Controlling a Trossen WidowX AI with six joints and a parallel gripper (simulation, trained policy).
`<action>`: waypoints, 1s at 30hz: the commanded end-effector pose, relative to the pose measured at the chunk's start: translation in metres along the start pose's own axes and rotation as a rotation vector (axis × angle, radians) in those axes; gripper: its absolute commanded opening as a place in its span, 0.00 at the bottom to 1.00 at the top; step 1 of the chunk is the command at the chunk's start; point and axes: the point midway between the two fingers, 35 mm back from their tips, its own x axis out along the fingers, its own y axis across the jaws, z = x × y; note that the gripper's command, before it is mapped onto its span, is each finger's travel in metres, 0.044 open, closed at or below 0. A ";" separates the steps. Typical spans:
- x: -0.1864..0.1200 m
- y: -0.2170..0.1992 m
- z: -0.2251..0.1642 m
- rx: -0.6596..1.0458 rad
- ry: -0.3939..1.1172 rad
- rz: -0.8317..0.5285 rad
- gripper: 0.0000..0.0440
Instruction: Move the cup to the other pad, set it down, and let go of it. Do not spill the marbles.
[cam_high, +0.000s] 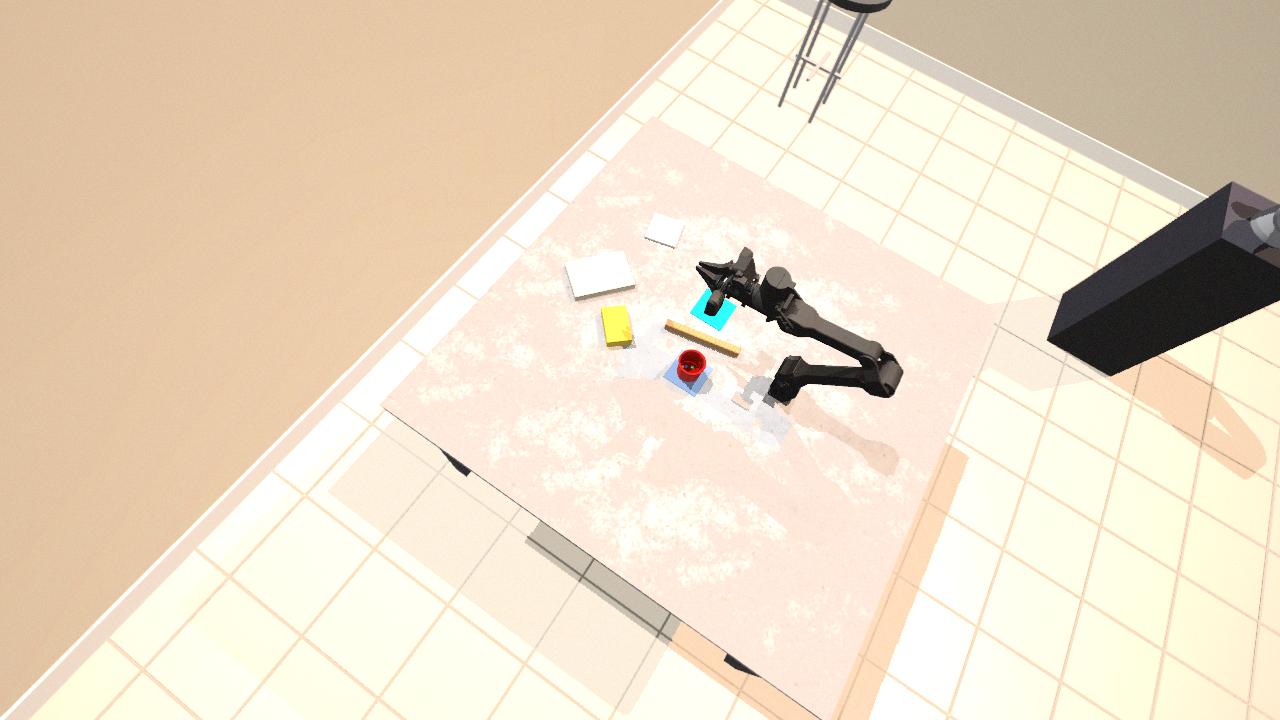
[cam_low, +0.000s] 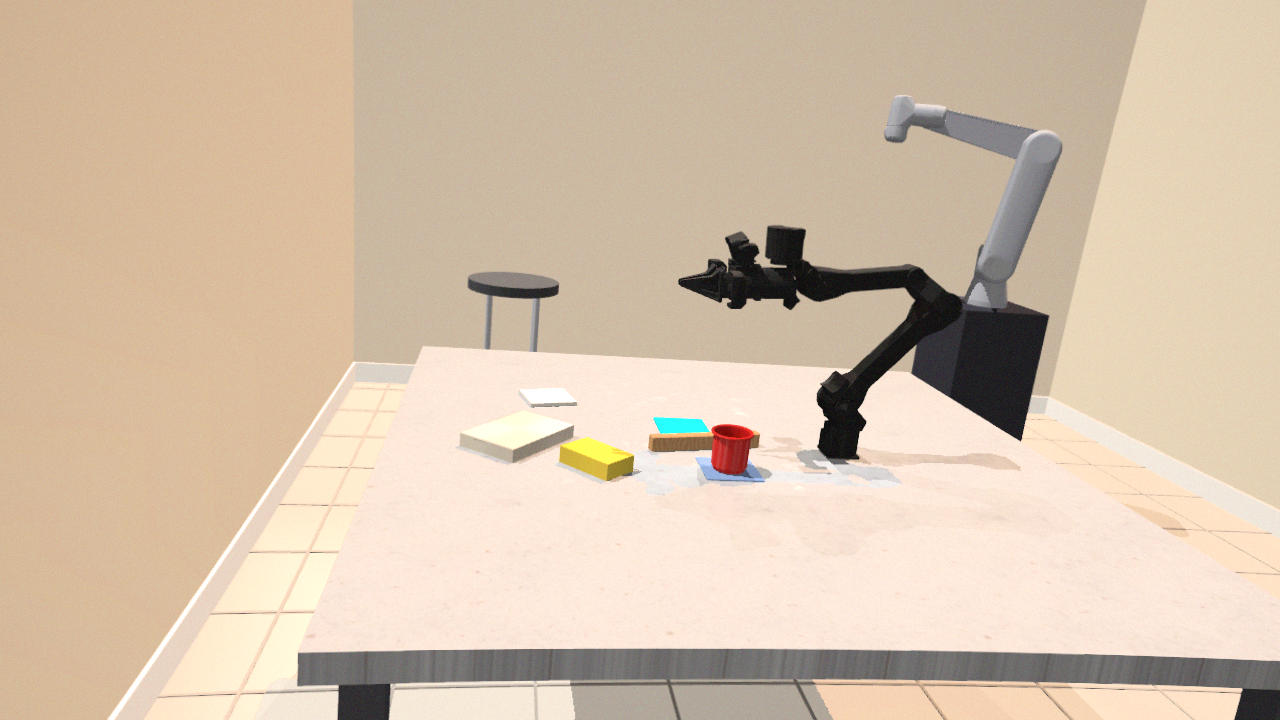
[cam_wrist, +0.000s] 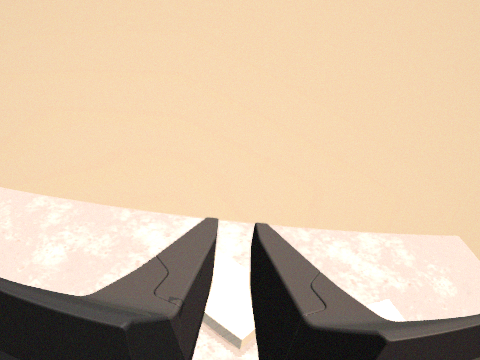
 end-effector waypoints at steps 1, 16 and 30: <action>0.001 0.006 0.002 0.034 0.030 0.021 0.18; 0.005 0.028 0.005 0.187 0.189 0.077 0.28; 0.006 0.049 0.001 0.353 0.374 0.091 0.28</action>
